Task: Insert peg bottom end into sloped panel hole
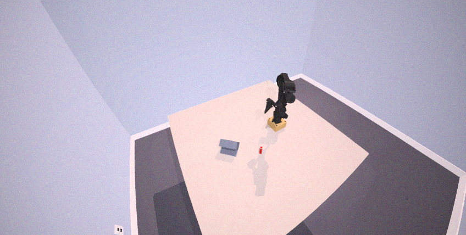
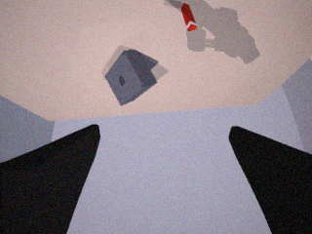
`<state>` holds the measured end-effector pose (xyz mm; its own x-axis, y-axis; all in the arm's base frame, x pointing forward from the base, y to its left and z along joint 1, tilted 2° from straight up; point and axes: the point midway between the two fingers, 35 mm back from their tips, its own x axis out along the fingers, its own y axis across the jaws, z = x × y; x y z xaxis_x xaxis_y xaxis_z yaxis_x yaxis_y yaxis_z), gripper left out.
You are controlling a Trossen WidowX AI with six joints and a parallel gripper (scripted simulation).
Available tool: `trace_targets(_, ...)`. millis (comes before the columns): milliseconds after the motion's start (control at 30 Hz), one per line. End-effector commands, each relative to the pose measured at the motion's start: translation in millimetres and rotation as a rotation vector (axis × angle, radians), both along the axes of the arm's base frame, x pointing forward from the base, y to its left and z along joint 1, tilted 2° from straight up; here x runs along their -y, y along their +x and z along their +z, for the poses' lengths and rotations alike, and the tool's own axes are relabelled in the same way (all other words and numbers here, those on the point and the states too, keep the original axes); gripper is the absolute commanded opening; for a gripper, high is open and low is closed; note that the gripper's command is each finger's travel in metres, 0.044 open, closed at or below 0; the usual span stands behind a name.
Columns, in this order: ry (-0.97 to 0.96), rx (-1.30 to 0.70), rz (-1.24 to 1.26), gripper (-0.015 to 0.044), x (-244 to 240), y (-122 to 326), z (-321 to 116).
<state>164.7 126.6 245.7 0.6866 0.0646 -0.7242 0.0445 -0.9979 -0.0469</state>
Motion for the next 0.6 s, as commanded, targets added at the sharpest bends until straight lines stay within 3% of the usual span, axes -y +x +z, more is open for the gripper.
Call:
trace_targets(0,0.005,-0.045,-0.024,0.0440,-9,6,-7)
trace_targets(567,-0.010,-0.227,-0.089,0.0440,-36,27,-44)
